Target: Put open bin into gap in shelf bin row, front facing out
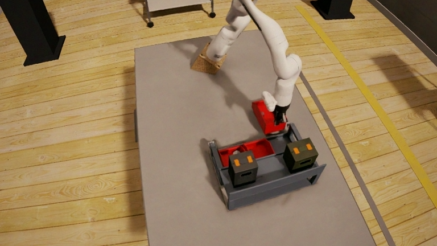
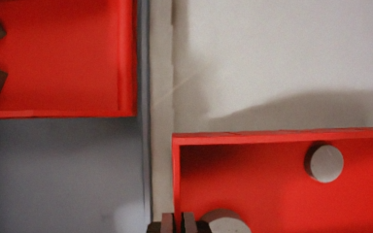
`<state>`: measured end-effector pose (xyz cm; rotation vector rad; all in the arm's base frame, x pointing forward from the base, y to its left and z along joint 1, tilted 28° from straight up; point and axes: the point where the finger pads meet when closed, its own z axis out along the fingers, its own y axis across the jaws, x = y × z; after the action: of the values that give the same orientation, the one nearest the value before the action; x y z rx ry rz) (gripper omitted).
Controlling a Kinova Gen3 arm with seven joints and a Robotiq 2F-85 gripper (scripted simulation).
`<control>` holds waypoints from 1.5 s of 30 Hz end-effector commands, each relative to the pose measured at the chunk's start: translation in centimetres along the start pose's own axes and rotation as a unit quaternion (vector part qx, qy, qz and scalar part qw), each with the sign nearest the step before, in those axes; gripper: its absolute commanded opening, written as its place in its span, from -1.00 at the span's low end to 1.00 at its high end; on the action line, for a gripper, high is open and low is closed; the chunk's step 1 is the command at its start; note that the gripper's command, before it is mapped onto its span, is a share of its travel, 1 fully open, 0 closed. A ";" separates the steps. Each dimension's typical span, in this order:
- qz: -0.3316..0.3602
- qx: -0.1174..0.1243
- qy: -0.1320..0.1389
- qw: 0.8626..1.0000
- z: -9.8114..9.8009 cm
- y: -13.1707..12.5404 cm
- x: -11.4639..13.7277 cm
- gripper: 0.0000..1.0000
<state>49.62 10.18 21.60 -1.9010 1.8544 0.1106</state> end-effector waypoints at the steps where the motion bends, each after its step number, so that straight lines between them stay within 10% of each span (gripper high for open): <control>1: 0.000 0.002 0.001 1.000 -0.1 -0.6 0.1 -0.80; 45: 0.000 0.002 0.001 1.000 -0.1 -2.6 0.1 -0.80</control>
<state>52.00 10.05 22.27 -1.9001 1.8553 0.1090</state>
